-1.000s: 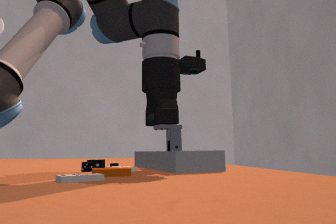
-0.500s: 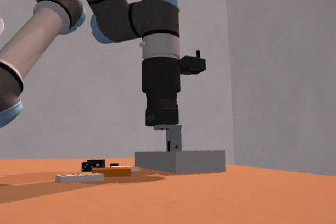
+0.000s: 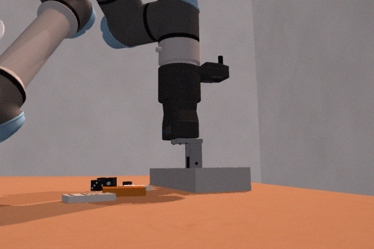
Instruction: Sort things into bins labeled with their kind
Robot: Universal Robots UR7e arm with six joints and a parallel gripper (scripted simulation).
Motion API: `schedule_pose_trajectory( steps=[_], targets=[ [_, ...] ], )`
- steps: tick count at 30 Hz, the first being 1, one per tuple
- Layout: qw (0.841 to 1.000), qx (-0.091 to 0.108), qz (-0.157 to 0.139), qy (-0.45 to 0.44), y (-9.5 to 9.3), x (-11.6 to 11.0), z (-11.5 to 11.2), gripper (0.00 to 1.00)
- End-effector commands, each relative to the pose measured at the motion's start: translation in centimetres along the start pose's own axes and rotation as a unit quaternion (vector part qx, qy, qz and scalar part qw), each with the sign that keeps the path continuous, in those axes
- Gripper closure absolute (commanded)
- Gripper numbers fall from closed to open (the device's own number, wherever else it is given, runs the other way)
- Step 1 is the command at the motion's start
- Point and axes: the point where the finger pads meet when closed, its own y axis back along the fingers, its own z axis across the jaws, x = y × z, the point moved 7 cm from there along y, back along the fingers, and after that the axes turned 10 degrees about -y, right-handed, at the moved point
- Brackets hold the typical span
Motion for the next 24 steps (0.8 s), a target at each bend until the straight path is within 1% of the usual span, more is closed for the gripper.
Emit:
schedule_pose_trajectory(
  steps=[1, 3, 24],
  targets=[
    [1.0, 0.0, 0.001, 0.0, 0.0, 0.0, 0.0, 0.69],
    [1.0, 0.0, 0.001, 0.0, 0.0, 0.0, 0.0, 0.69],
    [1.0, 0.0, 0.001, 0.0, 2.6, 0.0, 0.0, 0.69]
  ],
)
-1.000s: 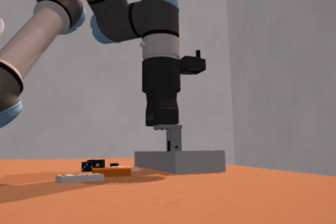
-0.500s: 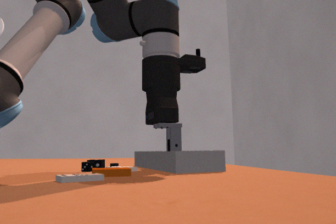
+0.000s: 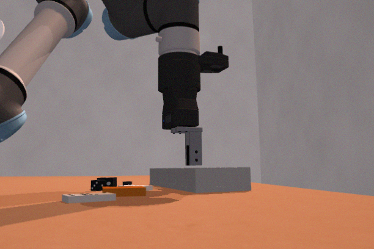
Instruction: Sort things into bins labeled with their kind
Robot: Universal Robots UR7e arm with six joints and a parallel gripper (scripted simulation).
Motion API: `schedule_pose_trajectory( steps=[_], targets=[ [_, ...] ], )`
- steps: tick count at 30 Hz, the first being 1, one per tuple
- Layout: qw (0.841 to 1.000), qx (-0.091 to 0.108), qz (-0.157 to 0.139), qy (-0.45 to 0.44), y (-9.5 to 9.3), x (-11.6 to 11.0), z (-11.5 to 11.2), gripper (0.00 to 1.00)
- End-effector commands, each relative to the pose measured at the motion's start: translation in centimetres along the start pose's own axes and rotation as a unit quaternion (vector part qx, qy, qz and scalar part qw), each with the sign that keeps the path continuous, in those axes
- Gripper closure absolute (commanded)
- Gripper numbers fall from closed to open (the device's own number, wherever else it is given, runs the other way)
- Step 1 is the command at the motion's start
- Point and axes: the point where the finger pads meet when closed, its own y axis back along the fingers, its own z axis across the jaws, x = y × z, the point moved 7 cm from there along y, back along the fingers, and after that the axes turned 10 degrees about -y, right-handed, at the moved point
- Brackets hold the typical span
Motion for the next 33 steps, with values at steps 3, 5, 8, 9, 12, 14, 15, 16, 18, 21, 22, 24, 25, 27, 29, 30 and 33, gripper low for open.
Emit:
schedule_pose_trajectory(
  steps=[3, 5, 8, 9, 12, 14, 15, 16, 18, 21, 22, 24, 25, 27, 29, 30, 33],
  targets=[
    [1.0, 0.0, 0.0, 0.0, 1.0, 0.0, 0.0, 0.69],
    [1.0, 0.0, 0.0, 0.0, 1.5, 0.0, 0.0, 0.69],
    [1.0, 0.0, 0.0, 0.0, 2.6, 0.0, 0.0, 0.69],
    [1.0, 0.0, 0.0, 0.0, 2.6, 0.0, 0.0, 0.69],
    [1.0, 0.0, 0.0, 0.0, 2.6, 0.0, 0.0, 0.69],
    [1.0, 0.0, 0.0, 0.0, 2.6, 0.0, 0.0, 0.69],
    [1.0, 0.0, 0.0, 0.0, 2.6, 0.0, 0.0, 0.69],
    [1.0, 0.0, 0.0, 0.0, 2.6, 0.0, -0.5, 0.69],
    [1.0, 0.0, 0.0, 0.0, 2.6, -0.2, -1.5, 0.69],
    [1.0, 0.0, 0.0, 0.0, 2.6, -0.4, -3.0, 0.69],
    [1.0, 0.0, 0.0, 0.0, 2.6, -0.5, -3.5, 0.69],
    [1.0, 0.0, 0.0, 0.0, 2.6, -0.6, -4.4, 0.69],
    [1.0, 0.0, 0.0, 0.0, 2.6, -0.7, -4.9, 0.69],
    [1.0, 0.0, 0.0, 0.0, 2.6, -0.8, -5.4, 0.69],
    [1.0, 0.0, 0.0, 0.0, 2.6, -0.8, -5.9, 0.69],
    [1.0, 0.0, 0.0, 0.0, 2.6, -0.9, -6.4, 0.69],
    [1.0, 0.0, 0.0, 0.0, 2.6, -1.1, -7.9, 0.69]
  ],
)
